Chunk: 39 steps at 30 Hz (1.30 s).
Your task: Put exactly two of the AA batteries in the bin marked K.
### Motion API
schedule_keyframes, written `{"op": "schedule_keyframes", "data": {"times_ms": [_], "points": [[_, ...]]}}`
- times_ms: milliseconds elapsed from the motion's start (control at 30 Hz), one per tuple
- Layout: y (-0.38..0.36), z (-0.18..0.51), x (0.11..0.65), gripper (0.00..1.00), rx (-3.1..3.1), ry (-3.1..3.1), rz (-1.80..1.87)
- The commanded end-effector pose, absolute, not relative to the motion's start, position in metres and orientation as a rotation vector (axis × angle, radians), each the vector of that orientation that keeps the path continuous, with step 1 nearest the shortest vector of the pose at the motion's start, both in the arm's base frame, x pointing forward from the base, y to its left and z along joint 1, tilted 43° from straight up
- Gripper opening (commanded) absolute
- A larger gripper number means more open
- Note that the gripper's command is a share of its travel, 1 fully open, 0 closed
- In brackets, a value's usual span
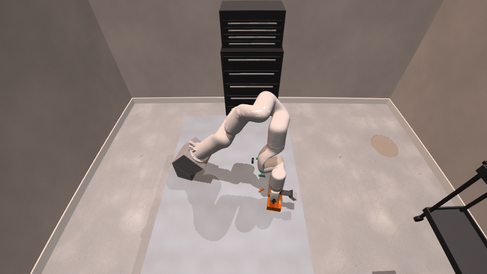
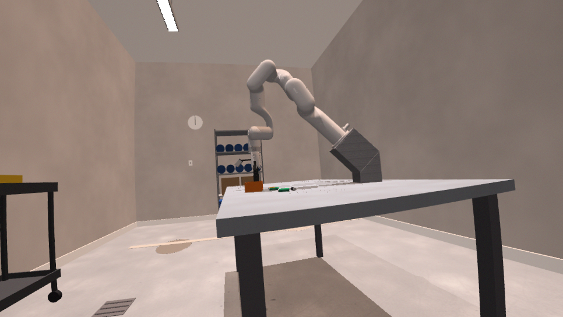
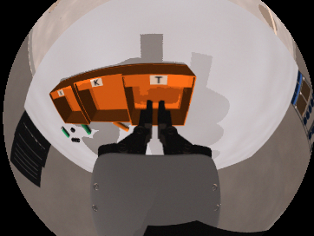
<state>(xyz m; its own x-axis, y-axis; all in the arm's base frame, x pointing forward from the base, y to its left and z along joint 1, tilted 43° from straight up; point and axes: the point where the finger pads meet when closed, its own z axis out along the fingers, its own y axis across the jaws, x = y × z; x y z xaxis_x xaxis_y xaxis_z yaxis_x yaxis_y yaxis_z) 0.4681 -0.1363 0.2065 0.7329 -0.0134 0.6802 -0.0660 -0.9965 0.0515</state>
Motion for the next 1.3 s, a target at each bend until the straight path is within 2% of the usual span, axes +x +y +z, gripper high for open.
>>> {"op": "schedule_keyframes", "data": {"times_ms": [0, 300, 933, 1267], "points": [[-0.136, 0.215, 0.462, 0.07, 2.858, -0.068, 1.112], [-0.134, 0.229, 0.449, 0.07, 2.858, -0.068, 1.112], [-0.05, 0.226, 0.456, 0.07, 2.859, -0.067, 1.112], [-0.051, 0.216, 0.465, 0.07, 2.859, -0.067, 1.112]]}}
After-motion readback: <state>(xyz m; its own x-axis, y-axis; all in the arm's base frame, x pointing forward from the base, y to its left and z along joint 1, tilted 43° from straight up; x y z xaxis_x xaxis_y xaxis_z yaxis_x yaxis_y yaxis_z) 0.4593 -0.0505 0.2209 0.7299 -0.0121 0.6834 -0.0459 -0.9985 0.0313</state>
